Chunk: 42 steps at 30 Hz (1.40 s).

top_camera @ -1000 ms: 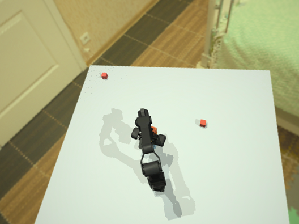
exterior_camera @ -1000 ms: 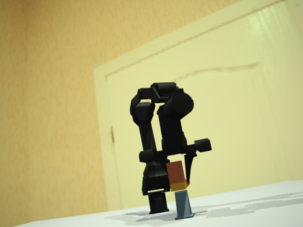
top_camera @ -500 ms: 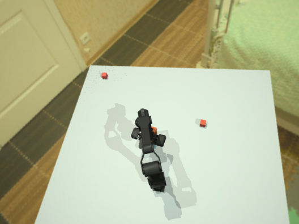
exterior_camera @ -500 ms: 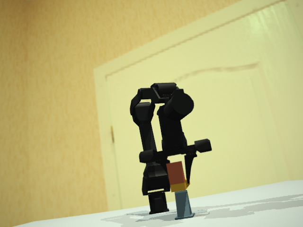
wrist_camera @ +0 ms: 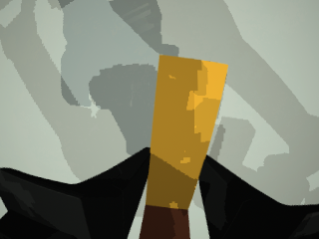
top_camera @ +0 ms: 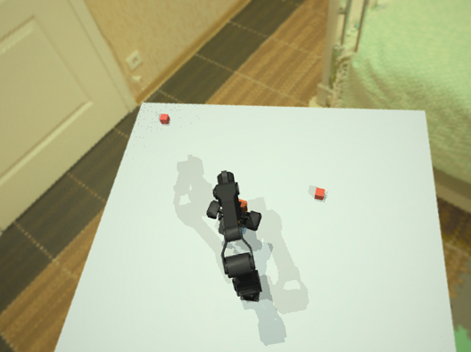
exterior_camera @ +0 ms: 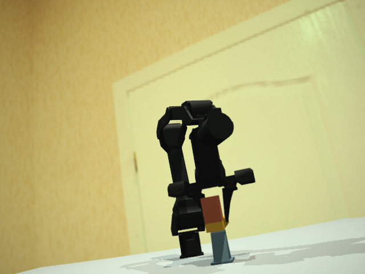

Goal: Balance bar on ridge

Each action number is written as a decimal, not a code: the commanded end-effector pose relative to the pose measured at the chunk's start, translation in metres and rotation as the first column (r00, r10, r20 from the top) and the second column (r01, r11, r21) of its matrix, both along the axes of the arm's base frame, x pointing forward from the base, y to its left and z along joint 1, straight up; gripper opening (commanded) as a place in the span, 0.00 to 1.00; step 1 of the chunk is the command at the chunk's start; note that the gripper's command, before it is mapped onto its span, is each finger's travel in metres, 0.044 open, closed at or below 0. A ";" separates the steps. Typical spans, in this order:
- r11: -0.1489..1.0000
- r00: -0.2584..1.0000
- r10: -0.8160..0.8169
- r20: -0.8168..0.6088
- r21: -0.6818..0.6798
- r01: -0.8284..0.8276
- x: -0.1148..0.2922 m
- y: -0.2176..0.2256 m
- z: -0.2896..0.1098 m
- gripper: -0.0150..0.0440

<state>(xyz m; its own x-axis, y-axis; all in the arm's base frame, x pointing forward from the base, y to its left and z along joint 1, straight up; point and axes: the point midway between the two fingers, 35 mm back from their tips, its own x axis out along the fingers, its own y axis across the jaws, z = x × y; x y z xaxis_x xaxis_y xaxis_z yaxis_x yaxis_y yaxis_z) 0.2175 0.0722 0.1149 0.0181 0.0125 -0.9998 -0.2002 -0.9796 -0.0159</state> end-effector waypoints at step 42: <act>1.000 1.000 0.004 0.004 -0.005 -0.004 0.001 -0.001 -0.004 0.25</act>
<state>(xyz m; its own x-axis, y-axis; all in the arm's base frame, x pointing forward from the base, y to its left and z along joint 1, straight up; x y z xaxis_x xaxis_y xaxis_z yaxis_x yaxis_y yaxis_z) 0.2178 0.0721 0.1116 0.0190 0.0119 -0.9997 -0.2002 -0.9796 -0.0155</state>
